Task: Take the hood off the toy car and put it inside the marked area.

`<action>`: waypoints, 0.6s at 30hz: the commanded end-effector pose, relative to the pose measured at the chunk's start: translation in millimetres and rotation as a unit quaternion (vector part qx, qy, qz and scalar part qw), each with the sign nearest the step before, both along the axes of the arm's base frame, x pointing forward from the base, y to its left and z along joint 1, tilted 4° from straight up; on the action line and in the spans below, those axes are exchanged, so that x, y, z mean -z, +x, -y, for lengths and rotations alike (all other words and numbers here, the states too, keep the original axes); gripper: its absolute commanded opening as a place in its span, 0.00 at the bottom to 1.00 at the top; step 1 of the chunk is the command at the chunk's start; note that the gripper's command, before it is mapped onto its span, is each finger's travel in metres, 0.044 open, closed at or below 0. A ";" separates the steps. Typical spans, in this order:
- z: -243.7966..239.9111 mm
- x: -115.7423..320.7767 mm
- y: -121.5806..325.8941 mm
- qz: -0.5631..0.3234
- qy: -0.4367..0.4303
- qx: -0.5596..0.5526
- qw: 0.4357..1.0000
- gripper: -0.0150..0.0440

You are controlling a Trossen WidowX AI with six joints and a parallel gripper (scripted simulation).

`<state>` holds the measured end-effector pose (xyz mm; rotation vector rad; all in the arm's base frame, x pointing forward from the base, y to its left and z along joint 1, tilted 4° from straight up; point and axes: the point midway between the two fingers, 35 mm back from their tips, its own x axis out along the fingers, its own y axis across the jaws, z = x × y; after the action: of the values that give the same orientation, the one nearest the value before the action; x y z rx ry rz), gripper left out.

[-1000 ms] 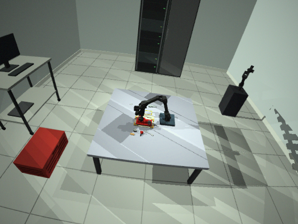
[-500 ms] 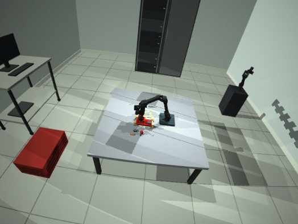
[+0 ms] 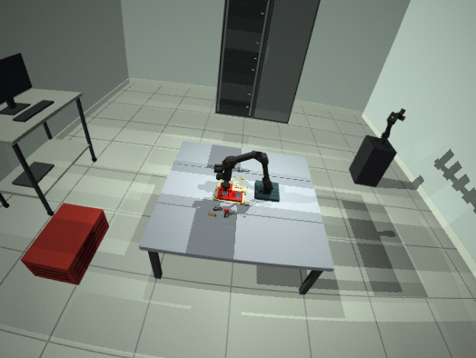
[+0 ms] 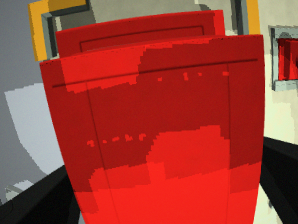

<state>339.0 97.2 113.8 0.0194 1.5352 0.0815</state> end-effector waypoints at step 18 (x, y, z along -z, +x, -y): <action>67.8 -6.3 6.7 0.003 -0.003 0.000 1.000 0.25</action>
<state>346.6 41.3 121.4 0.0149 1.5268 0.0733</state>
